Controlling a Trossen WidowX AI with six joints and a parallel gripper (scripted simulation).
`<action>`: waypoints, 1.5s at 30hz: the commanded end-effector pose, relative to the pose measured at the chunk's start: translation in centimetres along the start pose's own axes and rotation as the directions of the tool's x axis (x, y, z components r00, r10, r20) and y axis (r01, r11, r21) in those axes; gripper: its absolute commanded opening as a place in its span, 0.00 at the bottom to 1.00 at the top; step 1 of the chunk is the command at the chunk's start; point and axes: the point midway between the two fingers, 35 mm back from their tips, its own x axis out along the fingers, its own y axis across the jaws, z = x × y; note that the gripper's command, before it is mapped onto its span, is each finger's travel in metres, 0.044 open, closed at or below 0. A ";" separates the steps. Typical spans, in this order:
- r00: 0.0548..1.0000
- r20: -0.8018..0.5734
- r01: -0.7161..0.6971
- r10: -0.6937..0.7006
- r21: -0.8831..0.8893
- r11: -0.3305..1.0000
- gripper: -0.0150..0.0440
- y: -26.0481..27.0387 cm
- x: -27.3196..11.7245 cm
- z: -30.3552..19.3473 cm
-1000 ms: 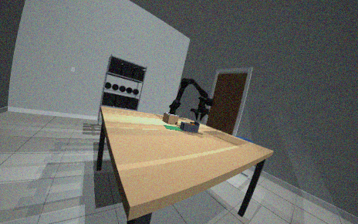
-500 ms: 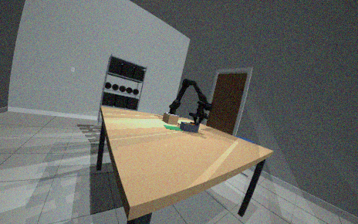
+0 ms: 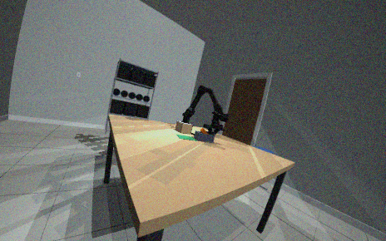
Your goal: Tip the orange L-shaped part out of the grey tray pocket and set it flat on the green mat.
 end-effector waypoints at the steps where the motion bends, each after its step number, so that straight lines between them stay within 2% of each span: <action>1: 1.000 -0.007 0.008 -0.008 0.003 1.000 0.56 -0.3 0.7 -0.2; 32: 1.000 -0.006 0.007 -0.007 0.003 1.000 0.56 1.0 -0.7 -0.2; 35: 1.000 -0.006 0.007 -0.007 0.003 1.000 0.56 0.9 -2.7 0.0; 40: 1.000 -0.006 0.008 -0.008 0.003 1.000 0.56 0.0 -10.0 -0.1; 45: 1.000 -0.006 0.008 -0.008 0.003 1.000 0.56 -0.1 -10.4 -0.1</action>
